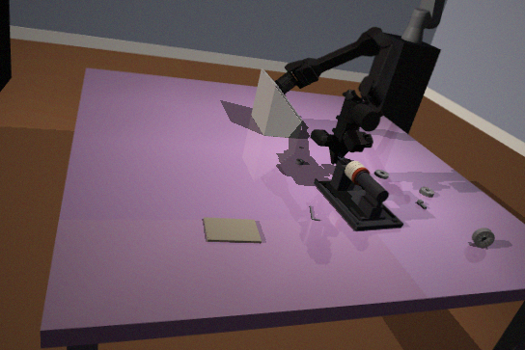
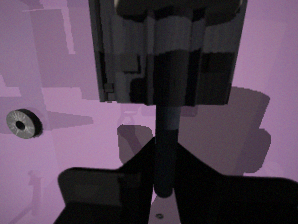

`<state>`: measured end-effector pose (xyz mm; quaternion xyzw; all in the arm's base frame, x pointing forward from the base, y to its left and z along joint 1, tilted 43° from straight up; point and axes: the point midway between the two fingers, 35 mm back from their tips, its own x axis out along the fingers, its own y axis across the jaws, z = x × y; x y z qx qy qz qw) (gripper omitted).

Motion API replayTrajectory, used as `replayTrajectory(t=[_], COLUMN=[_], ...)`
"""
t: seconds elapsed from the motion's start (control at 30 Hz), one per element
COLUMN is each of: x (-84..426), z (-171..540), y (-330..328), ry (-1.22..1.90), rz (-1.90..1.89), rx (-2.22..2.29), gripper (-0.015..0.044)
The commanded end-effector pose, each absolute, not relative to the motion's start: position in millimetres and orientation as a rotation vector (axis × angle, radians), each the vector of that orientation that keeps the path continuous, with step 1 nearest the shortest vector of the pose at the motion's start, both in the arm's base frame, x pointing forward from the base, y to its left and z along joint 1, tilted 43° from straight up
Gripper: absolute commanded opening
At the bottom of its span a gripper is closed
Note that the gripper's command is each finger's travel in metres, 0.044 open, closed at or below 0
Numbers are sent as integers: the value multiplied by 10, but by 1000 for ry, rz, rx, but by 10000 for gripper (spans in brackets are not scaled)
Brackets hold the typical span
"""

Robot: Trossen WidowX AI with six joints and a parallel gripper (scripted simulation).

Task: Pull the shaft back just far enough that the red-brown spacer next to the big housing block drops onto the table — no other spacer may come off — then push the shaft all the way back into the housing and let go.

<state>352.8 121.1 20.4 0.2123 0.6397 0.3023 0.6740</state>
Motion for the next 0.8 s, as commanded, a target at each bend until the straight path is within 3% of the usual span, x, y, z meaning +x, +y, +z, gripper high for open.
replayTrajectory(t=[0.0,0.77], x=[3514,3491], z=[206,203], y=[1212,1210], ry=[1440,1440], rz=[685,685], rx=[479,479], gripper=[0,0])
